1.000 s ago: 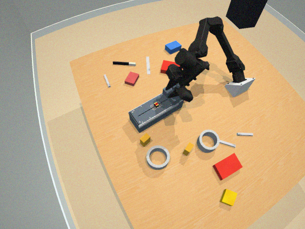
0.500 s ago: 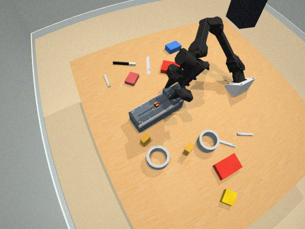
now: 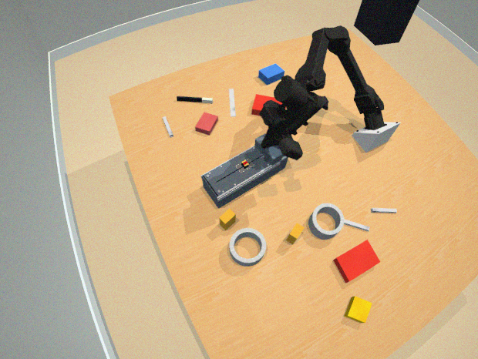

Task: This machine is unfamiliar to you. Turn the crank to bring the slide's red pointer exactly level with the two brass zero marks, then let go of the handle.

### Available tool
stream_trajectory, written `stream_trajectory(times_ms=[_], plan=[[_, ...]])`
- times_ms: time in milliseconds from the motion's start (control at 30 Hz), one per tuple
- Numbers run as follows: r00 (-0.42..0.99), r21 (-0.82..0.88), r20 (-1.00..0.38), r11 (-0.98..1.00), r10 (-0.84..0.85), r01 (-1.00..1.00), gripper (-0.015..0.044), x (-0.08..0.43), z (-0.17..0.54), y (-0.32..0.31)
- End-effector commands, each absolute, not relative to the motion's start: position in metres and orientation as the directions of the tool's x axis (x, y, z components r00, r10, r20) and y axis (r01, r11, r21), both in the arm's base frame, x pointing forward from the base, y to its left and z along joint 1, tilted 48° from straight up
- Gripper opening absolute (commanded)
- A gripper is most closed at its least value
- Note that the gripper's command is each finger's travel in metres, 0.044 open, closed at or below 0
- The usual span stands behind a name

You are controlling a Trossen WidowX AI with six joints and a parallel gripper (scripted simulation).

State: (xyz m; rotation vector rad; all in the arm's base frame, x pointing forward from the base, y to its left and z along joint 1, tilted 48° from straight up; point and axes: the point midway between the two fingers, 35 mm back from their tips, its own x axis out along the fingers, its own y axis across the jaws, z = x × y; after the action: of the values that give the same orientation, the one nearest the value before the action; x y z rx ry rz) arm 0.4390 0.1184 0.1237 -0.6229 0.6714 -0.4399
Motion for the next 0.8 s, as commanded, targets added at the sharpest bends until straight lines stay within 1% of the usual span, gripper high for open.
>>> stream_trajectory(times_ms=[0, 433, 767], plan=[[0.704, -0.657, -0.436, 0.733, -0.560, 0.177, 0.0000, 0.4390, 0.1237, 0.1182], [0.705, -0.656, -0.436, 0.734, -0.560, 0.176, 0.0000, 0.4390, 0.1236, 0.1184], [0.705, -0.656, -0.436, 0.734, -0.560, 0.176, 0.0263, 0.4390, 0.1236, 0.1184]])
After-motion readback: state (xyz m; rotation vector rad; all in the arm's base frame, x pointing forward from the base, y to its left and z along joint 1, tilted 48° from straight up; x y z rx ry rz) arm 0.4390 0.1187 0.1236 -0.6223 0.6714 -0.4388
